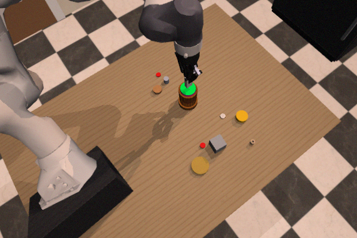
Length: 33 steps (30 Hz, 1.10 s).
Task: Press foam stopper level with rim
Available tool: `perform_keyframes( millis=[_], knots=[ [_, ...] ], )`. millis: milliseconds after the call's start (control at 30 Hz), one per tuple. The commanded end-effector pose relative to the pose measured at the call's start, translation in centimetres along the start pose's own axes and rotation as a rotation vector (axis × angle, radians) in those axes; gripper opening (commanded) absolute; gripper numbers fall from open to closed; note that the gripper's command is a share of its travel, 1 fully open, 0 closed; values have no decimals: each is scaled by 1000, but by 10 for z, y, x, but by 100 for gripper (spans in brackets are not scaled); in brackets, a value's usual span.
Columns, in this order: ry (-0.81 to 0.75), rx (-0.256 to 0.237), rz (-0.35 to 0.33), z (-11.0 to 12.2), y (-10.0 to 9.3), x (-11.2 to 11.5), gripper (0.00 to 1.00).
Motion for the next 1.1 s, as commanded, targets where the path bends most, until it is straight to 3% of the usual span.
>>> perform_keyframes(
  millis=[0, 1067],
  knots=[
    [9, -3, -11, 0, -8, 1, 0],
    [9, -3, -11, 0, -13, 0, 0]
  ],
)
Point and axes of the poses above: the point where the finger pads meet when closed, its own y axis out along the fingers, its own z axis across the jaws, x = y × z, the point moved 6 cm from there along -y, back along the fingers, and after that the axes turned 13 degrees about y, right-handed, at the moved point
